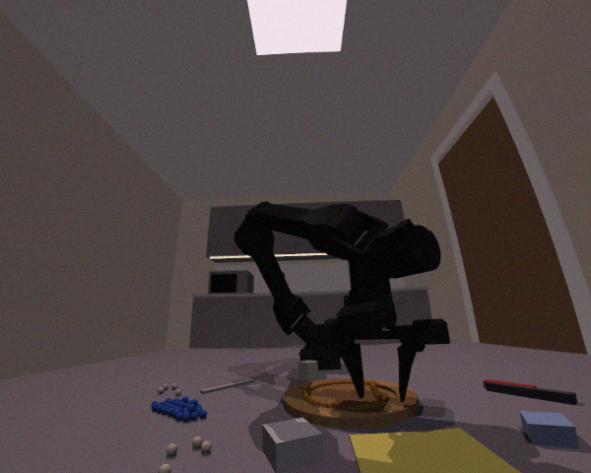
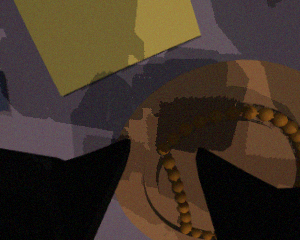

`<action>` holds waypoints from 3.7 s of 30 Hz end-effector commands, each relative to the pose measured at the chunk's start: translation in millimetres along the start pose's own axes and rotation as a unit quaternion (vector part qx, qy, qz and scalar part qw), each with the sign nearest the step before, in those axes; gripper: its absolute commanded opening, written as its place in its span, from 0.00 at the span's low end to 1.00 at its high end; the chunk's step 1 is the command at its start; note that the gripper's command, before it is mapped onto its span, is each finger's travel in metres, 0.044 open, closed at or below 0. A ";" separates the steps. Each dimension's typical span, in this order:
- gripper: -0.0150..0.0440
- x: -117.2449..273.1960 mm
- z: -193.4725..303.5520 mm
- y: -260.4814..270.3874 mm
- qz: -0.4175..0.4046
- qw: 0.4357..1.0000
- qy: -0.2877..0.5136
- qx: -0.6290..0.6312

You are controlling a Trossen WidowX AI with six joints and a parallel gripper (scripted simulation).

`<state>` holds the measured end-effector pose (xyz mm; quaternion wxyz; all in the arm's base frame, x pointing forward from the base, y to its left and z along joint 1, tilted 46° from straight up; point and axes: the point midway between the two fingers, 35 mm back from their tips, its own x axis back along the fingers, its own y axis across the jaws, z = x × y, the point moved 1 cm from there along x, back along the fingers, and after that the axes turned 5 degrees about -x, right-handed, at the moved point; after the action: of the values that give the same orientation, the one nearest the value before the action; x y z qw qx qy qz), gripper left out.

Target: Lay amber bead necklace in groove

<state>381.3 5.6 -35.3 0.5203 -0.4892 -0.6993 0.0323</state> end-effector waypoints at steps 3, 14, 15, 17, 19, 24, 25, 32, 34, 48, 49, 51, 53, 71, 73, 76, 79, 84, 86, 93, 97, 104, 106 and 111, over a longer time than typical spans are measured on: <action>0.97 5.3 0.2 -0.3 0.001 1.000 0.000 0.003; 1.00 5.7 0.5 -0.5 0.001 1.000 0.000 0.003; 1.00 5.7 0.5 -0.5 0.001 1.000 0.000 0.003; 1.00 5.7 0.5 -0.5 0.001 1.000 0.000 0.003; 1.00 5.7 0.5 -0.5 0.001 1.000 0.000 0.003; 0.96 7.0 0.9 -0.7 0.001 1.000 0.000 0.013; 0.91 10.9 2.2 -1.3 0.001 0.999 0.000 0.044; 0.60 36.5 10.9 -6.0 0.001 0.970 0.000 0.242; 0.51 36.5 10.9 -6.0 0.001 0.970 0.000 0.242; 0.46 29.1 9.9 -4.6 -0.002 0.972 -0.002 0.236; 0.46 28.3 9.9 -4.6 -0.002 0.972 -0.002 0.236; 0.46 26.0 9.9 -4.6 -0.001 0.972 -0.002 0.237; 0.46 22.9 9.9 -4.7 -0.001 0.971 -0.001 0.237; 0.46 -3.6 10.8 -6.4 0.002 0.970 0.000 0.242; 0.46 -3.6 10.8 -6.4 0.002 0.970 0.000 0.242; 0.37 -1.2 10.0 -5.7 0.000 0.971 0.001 0.237; 0.25 -1.2 10.0 -5.7 0.000 0.971 0.001 0.237; 0.25 -1.2 10.0 -5.7 0.000 0.971 0.001 0.237; 0.25 -1.2 10.0 -5.7 0.000 0.971 0.001 0.237; 0.25 -1.2 10.0 -5.7 0.000 0.971 0.001 0.237; 0.25 -1.2 10.0 -5.7 0.000 0.971 0.001 0.237; 0.25 -1.2 10.0 -5.7 0.000 0.971 0.001 0.237; 0.25 -1.2 10.0 -5.7 0.000 0.971 0.001 0.237; 0.25 -1.2 10.0 -5.7 0.000 0.971 0.001 0.237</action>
<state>369.9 6.3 -37.8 0.6219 -0.3515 -0.6715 0.1969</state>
